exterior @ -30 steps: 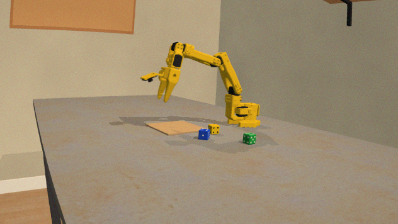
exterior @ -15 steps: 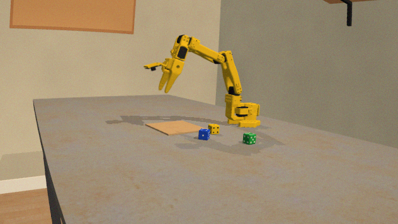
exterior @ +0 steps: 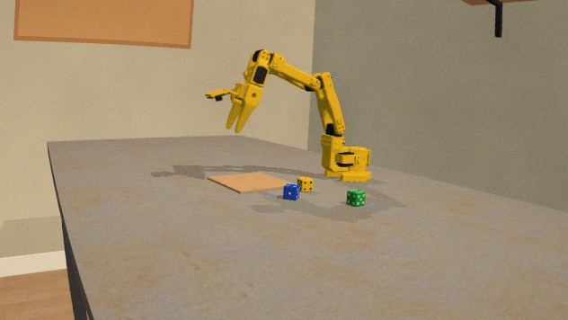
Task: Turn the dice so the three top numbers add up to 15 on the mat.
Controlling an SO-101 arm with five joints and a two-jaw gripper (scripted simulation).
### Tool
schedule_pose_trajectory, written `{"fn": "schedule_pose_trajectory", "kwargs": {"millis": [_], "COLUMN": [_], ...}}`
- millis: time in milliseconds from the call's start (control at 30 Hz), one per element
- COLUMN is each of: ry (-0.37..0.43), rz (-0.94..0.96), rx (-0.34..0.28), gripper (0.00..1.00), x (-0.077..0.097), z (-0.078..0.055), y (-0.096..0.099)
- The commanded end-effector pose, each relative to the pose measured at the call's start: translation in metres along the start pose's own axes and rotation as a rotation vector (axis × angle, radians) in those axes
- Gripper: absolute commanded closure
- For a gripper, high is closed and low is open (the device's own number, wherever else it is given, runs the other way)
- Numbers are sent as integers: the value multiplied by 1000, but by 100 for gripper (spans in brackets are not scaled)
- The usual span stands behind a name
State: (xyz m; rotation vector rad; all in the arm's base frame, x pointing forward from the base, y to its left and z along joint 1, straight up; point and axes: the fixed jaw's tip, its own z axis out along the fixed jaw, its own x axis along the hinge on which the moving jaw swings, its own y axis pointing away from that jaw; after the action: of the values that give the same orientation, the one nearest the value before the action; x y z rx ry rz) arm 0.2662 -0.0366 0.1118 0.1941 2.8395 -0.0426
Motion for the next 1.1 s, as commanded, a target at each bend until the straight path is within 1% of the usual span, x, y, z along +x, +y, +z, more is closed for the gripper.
{"fn": "schedule_pose_trajectory", "kwargs": {"millis": [0,133,233,333,433,467,533,633,700,800,867,933,1067], "ry": [-51,-32,13,87,178,197,197,250,280,312,325,331,333], "rz": [17,19,25,34,42,45,45,51,55,57,59,59,59], "rx": [2,-5,-20,-33,-34,-33,-33,-22,-10,9,18,23,24], "gripper": [67,67,67,67,68,68,68,68,68,68,68,69,69], "x": [-3,0,10,27,52,60,60,84,99,117,125,129,130], "z": [-13,-12,-9,-5,-2,-1,-1,3,5,7,8,9,9], "y": [-2,4,17,37,58,65,65,82,90,98,100,101,101]}}
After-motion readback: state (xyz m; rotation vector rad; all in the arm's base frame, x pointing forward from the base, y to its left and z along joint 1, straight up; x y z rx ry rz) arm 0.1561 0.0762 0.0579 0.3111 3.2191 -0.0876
